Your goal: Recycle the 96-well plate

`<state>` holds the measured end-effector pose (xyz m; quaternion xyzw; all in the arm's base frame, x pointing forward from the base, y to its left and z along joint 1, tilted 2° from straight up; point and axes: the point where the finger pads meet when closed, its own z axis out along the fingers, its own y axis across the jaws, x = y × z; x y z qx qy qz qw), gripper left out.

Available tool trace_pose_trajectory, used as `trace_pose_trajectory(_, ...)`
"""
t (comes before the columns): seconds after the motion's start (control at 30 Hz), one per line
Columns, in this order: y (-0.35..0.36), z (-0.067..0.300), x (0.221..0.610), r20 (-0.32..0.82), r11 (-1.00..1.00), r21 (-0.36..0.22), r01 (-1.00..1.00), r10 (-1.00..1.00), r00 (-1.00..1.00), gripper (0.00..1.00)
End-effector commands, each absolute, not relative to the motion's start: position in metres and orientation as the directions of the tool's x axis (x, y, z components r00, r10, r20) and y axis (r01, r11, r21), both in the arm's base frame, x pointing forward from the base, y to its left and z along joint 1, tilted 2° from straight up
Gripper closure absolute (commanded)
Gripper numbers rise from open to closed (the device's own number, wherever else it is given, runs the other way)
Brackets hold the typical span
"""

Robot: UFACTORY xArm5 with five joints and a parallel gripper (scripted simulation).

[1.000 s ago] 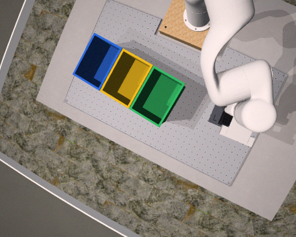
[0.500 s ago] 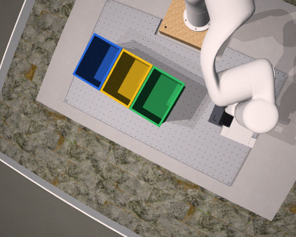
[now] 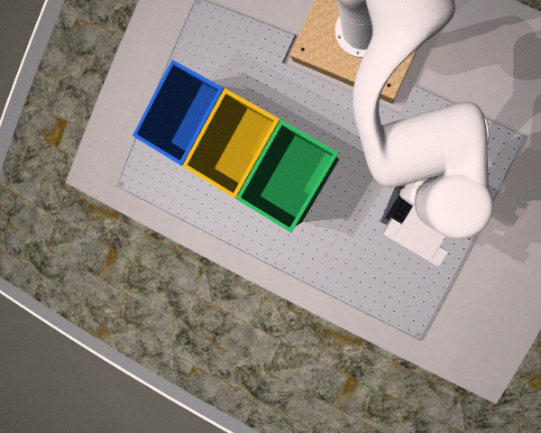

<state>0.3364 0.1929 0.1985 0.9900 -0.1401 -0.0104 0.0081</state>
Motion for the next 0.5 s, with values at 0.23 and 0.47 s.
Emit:
trace_pose_trajectory(0.23, 0.157, 0.2, 0.336, -0.016, -0.958, 0.014, -0.287, -0.288, 0.958, 1.0)
trace_pose_trajectory(0.47, 0.14, 0.2, 0.335, -0.016, -0.958, 0.013, -0.287, -0.288, 0.958, 1.0)
